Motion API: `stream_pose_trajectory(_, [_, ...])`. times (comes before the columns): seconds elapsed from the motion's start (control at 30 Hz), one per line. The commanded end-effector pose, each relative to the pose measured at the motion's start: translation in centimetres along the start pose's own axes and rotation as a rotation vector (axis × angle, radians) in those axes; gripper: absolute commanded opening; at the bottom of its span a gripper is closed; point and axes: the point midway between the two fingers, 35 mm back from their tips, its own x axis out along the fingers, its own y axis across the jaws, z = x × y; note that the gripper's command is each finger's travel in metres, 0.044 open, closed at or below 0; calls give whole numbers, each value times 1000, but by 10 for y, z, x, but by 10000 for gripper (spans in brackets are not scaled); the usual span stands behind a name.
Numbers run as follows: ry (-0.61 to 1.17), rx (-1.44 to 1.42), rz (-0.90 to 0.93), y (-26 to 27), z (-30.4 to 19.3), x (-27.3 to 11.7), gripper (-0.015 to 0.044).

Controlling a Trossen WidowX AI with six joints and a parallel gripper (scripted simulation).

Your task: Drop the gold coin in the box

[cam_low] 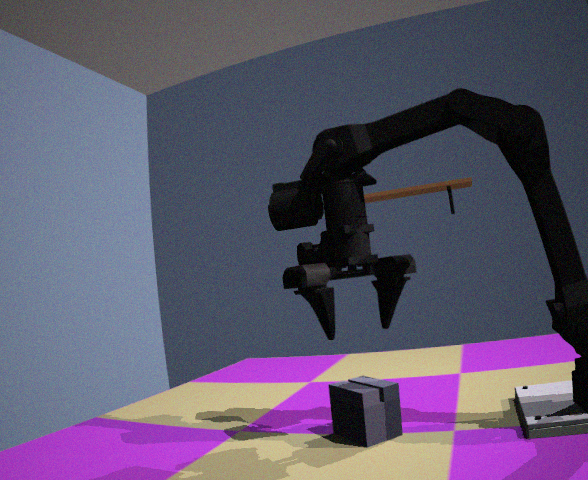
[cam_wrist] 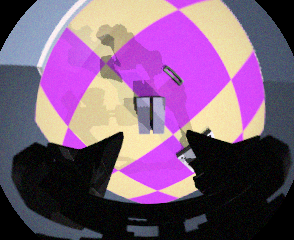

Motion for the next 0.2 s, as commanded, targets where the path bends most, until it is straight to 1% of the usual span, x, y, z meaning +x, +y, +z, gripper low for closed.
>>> stream_pose_trajectory(0.0, [4, 0, -3, -1, -1, -5, 440])
stream_pose_trajectory(0.17, [4, 0, -3, -1, -1, -5, 440])
